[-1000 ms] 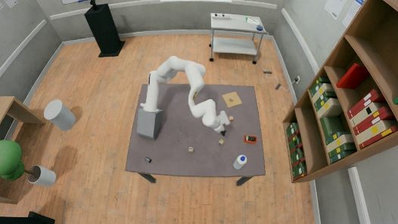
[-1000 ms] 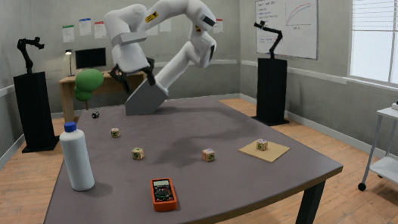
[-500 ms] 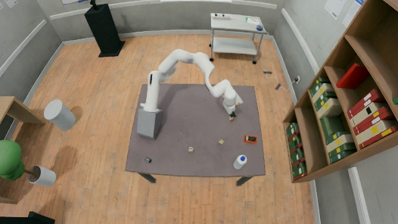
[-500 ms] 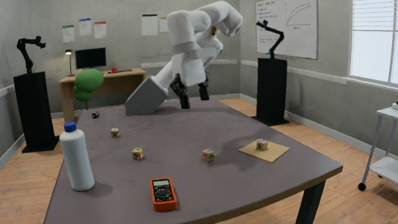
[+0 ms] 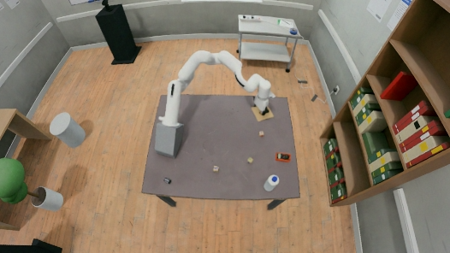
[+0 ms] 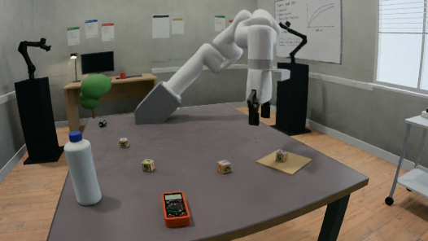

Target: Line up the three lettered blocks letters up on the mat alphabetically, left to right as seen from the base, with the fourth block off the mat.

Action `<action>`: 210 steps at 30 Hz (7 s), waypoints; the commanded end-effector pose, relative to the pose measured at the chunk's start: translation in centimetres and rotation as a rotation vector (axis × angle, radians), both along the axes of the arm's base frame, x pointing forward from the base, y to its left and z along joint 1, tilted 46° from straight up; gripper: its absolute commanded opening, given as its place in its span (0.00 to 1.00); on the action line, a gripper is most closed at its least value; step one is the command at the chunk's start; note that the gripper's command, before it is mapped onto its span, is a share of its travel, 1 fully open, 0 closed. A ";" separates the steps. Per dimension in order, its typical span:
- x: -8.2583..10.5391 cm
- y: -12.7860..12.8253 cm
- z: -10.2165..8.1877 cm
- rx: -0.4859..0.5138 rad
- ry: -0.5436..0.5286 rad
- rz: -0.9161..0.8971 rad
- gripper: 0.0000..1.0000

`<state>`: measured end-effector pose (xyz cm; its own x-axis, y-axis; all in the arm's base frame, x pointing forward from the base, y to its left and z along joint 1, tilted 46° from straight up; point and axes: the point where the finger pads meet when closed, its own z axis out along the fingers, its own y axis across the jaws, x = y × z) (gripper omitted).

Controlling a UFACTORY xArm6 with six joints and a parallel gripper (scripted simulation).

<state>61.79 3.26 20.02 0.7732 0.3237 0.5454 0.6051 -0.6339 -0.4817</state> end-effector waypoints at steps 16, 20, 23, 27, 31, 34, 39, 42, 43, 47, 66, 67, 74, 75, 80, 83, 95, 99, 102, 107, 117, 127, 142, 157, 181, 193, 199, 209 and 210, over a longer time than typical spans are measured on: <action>0.1 0.3 0.3 -0.010 0.002 -0.001 1.00; 0.1 0.3 0.3 -0.010 0.002 -0.001 1.00; 0.1 0.3 0.3 -0.010 0.002 -0.001 1.00; 0.1 0.3 0.3 -0.010 0.002 -0.001 1.00; 0.1 0.3 0.3 -0.010 0.002 -0.001 1.00; 0.1 0.3 0.3 -0.010 0.002 -0.001 1.00; 0.1 0.3 0.3 -0.010 0.002 -0.001 1.00; 0.1 0.3 0.3 -0.010 0.002 -0.001 1.00; 0.1 0.3 0.3 -0.010 0.002 -0.001 1.00; 0.1 0.2 0.1 -0.011 0.002 -0.001 1.00; -0.6 -13.4 -14.2 -0.010 0.002 -0.001 1.00; -0.6 -13.4 -14.2 -0.010 0.002 -0.001 1.00; -0.6 -13.4 -14.2 -0.010 0.002 -0.001 1.00; -0.6 -13.4 -14.2 -0.010 0.002 -0.001 1.00; -0.6 -13.4 -14.2 -0.010 0.002 -0.001 1.00; -0.6 -13.4 -14.2 -0.010 0.002 -0.001 1.00; -0.6 -13.4 -14.2 -0.010 0.002 -0.001 1.00; -0.6 -13.4 -14.2 -0.010 0.002 -0.001 1.00; -0.6 -13.4 -14.2 -0.010 0.002 -0.001 1.00; -0.6 -13.4 -14.2 -0.010 0.002 -0.001 1.00; -1.3 -16.1 -16.9 -0.014 0.002 -0.001 1.00; -5.4 -24.3 -26.0 -0.016 0.003 -0.001 1.00; -8.5 -27.8 -30.8 -0.011 0.002 -0.001 1.00; -8.5 -27.8 -30.8 -0.011 0.002 -0.001 1.00; -8.5 -27.8 -30.8 -0.011 0.002 -0.001 1.00; -13.9 -29.9 -33.6 -0.019 0.006 -0.009 1.00; -21.8 -31.2 -36.8 -0.023 0.008 -0.011 1.00; -30.9 -30.3 -39.4 -0.012 0.003 -0.001 1.00; -30.9 -30.3 -39.4 -0.012 0.003 -0.001 1.00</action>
